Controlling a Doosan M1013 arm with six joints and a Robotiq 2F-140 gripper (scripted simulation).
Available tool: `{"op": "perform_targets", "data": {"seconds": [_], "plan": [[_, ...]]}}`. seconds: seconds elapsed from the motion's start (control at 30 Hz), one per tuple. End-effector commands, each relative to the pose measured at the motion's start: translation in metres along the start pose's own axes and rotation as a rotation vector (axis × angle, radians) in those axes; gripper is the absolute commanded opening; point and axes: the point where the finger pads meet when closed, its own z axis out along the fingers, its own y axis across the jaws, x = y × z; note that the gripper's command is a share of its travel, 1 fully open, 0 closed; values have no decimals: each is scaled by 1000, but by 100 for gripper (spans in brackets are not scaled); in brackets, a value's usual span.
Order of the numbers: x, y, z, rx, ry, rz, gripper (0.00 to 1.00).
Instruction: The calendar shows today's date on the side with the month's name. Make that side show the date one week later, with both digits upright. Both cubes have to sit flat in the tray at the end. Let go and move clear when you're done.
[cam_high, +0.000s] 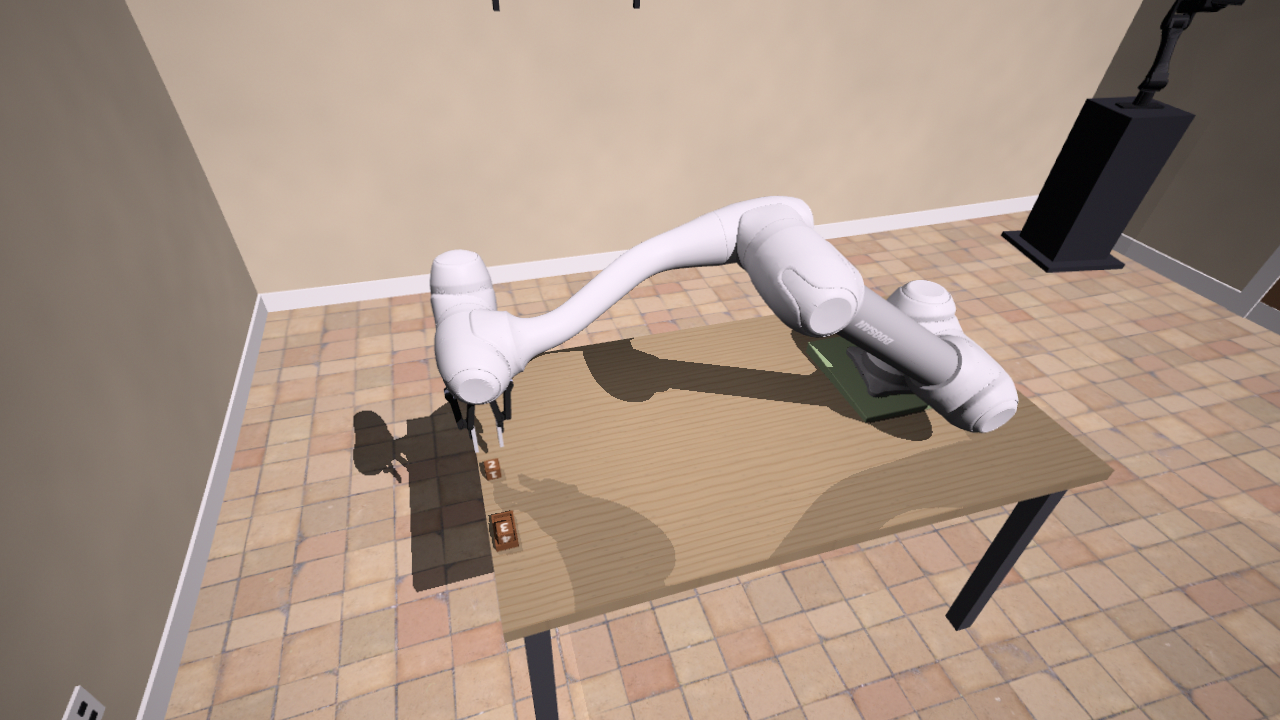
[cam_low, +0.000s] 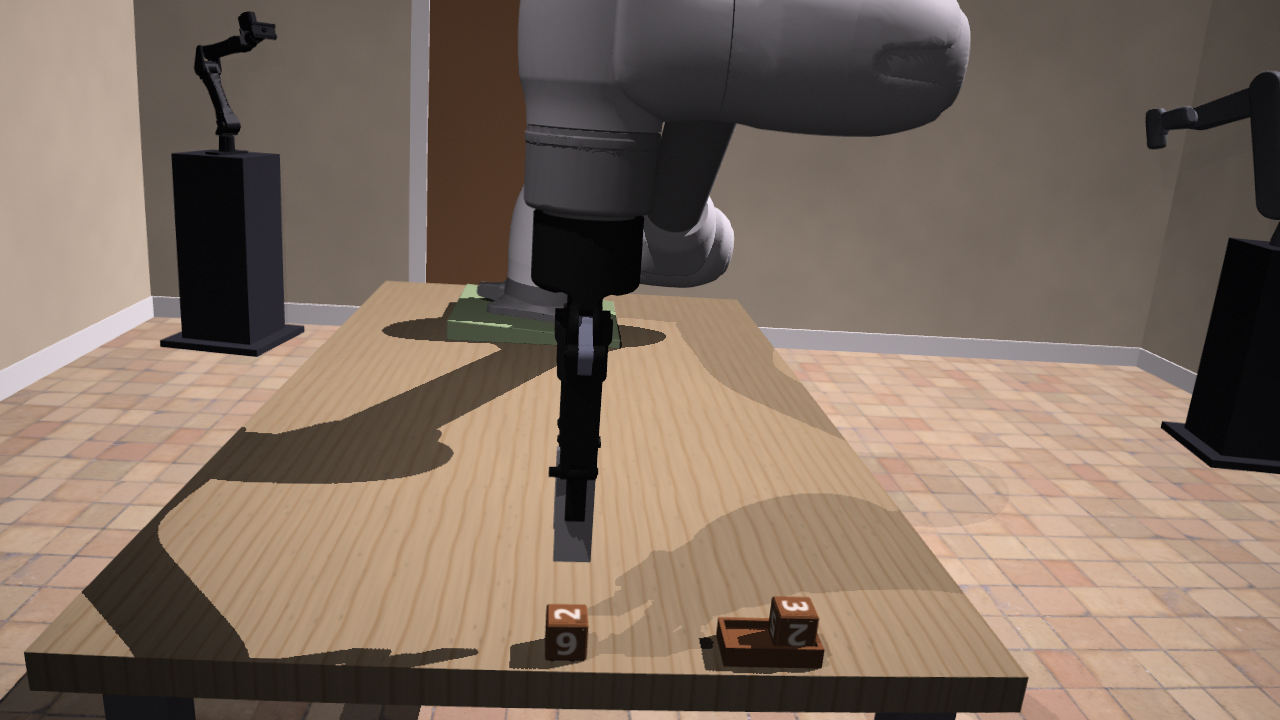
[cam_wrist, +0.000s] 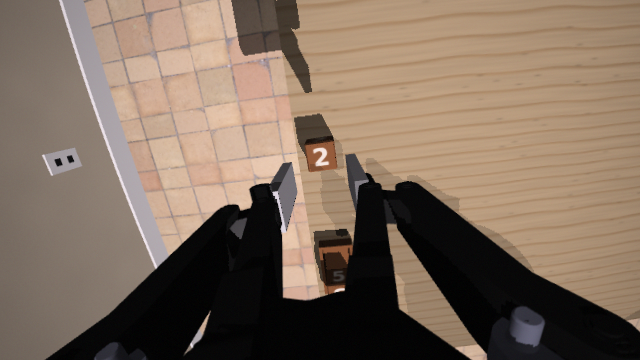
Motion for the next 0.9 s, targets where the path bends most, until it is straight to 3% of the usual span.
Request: {"op": "perform_targets", "data": {"seconds": [0.0, 0.87], "plan": [[0, 0, 0, 0, 0, 0, 36], [0, 0, 19, 0, 0, 0, 36]]}}
